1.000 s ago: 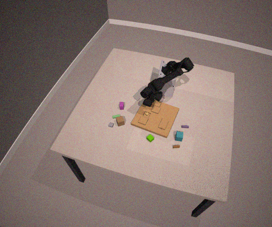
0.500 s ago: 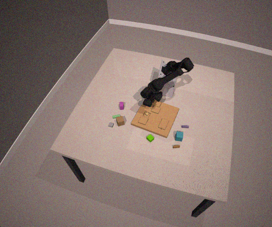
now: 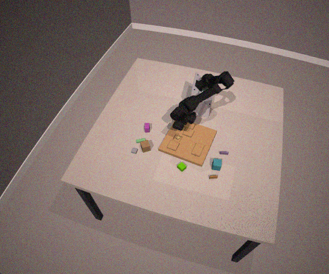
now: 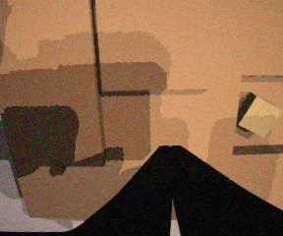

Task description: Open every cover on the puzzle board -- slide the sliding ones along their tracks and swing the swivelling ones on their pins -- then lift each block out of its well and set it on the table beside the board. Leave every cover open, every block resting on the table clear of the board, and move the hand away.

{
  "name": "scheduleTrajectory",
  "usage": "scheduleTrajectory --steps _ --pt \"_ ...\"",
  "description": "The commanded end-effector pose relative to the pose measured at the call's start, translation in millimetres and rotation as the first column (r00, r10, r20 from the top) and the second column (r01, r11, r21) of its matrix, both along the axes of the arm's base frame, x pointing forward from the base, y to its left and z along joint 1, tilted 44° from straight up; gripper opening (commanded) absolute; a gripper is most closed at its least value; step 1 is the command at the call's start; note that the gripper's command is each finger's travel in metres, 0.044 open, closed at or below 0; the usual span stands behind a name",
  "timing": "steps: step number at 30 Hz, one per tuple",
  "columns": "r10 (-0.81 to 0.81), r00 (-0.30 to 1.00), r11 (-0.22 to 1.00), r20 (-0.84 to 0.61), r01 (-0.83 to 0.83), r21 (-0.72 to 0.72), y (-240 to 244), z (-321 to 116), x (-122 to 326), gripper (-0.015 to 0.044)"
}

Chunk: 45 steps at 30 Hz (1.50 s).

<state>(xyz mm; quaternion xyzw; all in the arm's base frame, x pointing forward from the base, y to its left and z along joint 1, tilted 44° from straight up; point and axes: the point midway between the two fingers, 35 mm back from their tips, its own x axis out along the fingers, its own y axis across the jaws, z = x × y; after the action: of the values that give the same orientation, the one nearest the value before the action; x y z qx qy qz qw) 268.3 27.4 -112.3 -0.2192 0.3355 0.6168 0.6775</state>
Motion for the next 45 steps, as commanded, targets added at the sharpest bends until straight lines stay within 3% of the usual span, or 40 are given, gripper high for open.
scheduleTrajectory --steps 1,45 --pt "-0.004 1.0 1.0 -0.005 0.004 0.003 3.6 -3.6 -0.6 0.0" --pt "-0.004 1.0 1.0 -0.006 0.004 0.007 32.5 -29.6 -1.3 0.0"
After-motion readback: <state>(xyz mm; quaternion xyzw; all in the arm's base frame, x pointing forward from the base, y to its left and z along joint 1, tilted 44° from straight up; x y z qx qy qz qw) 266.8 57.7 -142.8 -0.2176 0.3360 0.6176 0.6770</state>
